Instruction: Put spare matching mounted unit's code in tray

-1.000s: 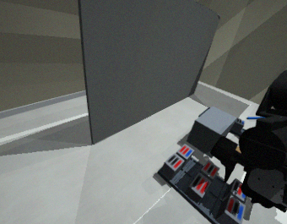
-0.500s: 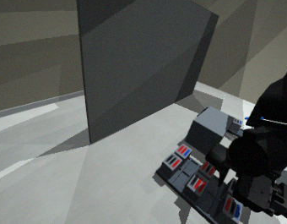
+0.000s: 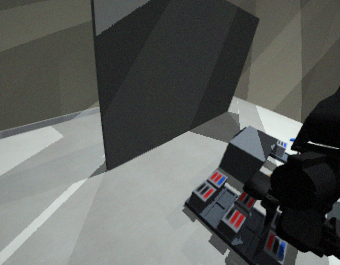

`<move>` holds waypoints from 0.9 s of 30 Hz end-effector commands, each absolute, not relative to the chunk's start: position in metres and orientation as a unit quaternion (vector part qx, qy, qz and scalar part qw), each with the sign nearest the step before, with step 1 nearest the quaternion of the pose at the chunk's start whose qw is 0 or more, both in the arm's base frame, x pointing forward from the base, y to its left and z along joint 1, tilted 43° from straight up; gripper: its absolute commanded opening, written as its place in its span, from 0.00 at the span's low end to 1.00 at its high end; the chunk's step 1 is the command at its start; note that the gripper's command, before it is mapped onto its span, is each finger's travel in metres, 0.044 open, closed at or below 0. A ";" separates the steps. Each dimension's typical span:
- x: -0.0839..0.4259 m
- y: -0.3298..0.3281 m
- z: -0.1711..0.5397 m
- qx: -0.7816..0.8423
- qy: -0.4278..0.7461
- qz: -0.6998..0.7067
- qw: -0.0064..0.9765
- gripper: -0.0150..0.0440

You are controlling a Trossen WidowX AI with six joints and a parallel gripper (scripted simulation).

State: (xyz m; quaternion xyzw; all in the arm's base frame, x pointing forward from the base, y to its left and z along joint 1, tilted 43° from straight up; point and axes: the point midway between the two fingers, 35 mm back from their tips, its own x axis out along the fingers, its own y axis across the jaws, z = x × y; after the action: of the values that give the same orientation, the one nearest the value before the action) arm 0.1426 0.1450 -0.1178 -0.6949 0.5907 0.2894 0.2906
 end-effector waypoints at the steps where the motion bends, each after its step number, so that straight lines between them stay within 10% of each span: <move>1: 0.143 0.145 -0.118 -0.695 0.591 0.289 0.291 0.47; 7: 0.143 0.145 -0.118 -0.695 0.591 0.289 0.291 0.25; 27: 0.133 0.195 -0.062 -0.696 0.589 0.291 0.290 0.25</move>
State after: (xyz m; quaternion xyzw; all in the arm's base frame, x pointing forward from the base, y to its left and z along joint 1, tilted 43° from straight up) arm 0.1360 0.1813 -0.0774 -0.6982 0.5901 0.2890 0.2842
